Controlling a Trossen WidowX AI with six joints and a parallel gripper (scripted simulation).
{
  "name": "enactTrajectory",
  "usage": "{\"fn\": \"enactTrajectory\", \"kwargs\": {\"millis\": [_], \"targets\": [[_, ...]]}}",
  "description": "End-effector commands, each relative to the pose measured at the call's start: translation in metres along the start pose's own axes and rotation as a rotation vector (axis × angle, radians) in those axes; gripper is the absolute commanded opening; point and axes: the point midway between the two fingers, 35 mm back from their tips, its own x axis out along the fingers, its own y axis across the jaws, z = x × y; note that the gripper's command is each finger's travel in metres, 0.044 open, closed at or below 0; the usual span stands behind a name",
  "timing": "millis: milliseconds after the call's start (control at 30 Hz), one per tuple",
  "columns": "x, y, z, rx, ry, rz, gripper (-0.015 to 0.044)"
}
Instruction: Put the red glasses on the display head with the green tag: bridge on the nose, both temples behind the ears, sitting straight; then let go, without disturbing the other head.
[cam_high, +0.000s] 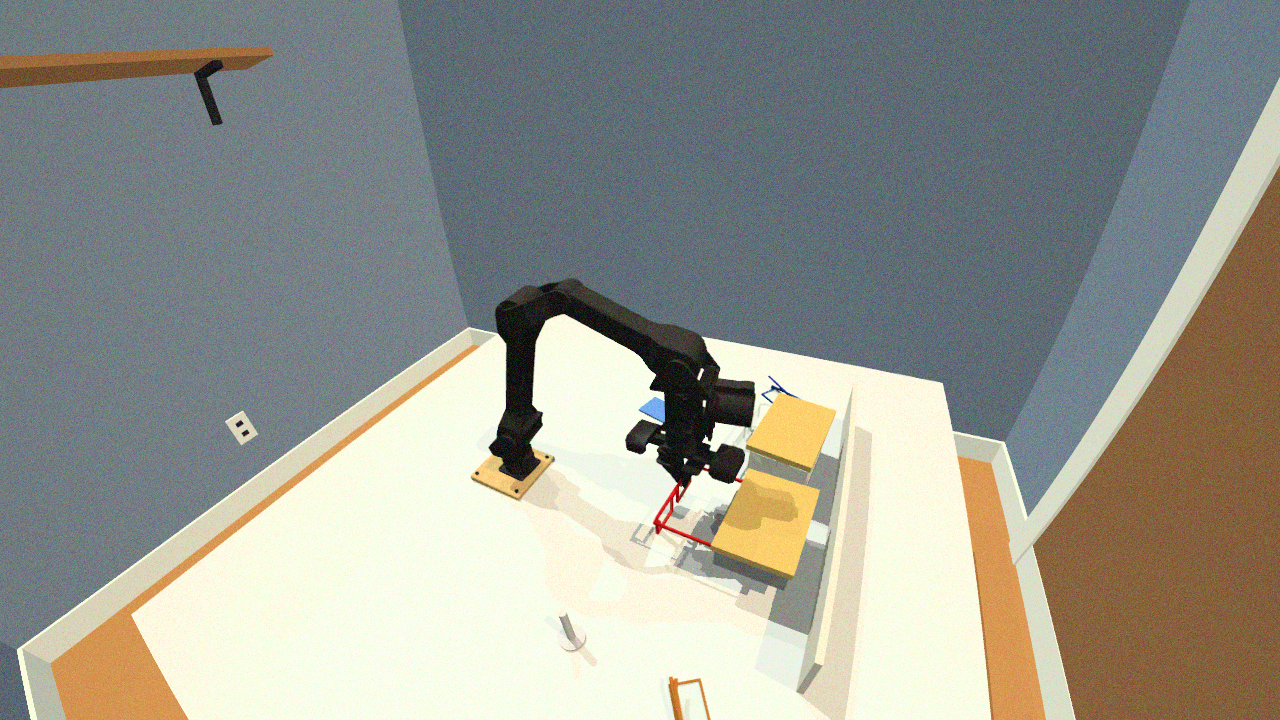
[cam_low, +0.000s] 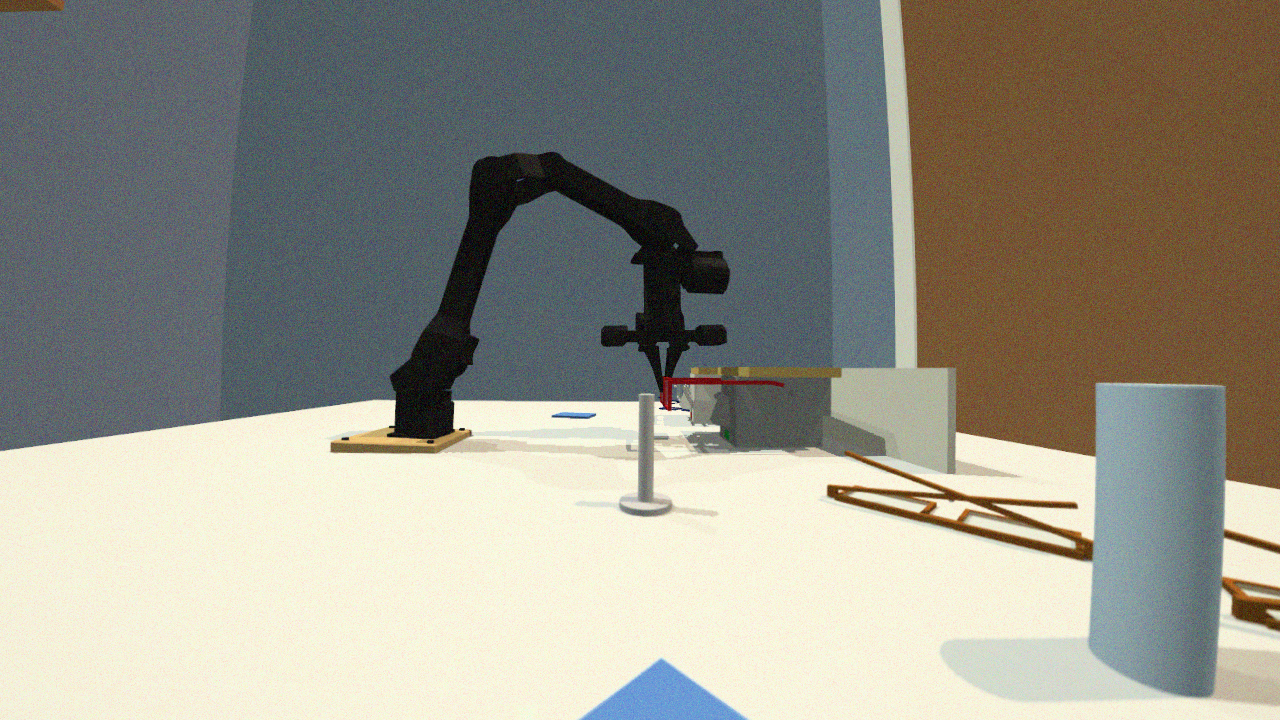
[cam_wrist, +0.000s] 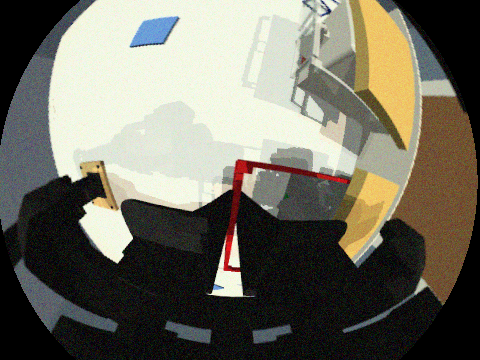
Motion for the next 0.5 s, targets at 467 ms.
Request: {"fn": "enactTrajectory", "kwargs": {"millis": [467], "targets": [[0.000, -0.027, 0.001, -0.006, -0.003, -0.002, 0.0000]]}}
